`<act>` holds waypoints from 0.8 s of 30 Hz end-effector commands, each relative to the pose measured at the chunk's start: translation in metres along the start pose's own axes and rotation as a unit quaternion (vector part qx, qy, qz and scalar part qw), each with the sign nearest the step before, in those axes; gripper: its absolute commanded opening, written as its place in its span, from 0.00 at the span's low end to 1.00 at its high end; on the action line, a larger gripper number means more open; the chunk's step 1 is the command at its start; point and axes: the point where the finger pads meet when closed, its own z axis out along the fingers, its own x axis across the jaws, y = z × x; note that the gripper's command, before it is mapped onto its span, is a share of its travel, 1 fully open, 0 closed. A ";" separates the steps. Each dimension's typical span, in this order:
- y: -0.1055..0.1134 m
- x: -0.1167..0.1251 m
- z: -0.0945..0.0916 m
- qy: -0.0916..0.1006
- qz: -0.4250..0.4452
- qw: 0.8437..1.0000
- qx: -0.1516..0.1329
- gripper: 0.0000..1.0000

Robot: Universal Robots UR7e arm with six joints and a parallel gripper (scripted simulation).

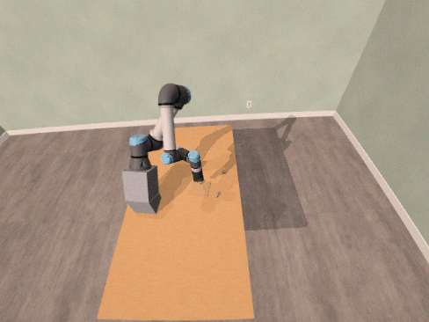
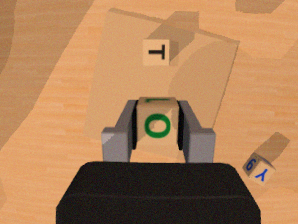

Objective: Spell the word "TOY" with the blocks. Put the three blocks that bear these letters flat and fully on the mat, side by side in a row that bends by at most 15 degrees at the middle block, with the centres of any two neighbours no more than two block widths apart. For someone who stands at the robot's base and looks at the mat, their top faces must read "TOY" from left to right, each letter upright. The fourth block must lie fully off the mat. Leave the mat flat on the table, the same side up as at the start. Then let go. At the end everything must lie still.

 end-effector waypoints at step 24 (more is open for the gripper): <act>0.000 0.000 0.082 0.000 0.000 1.000 0.000 0.49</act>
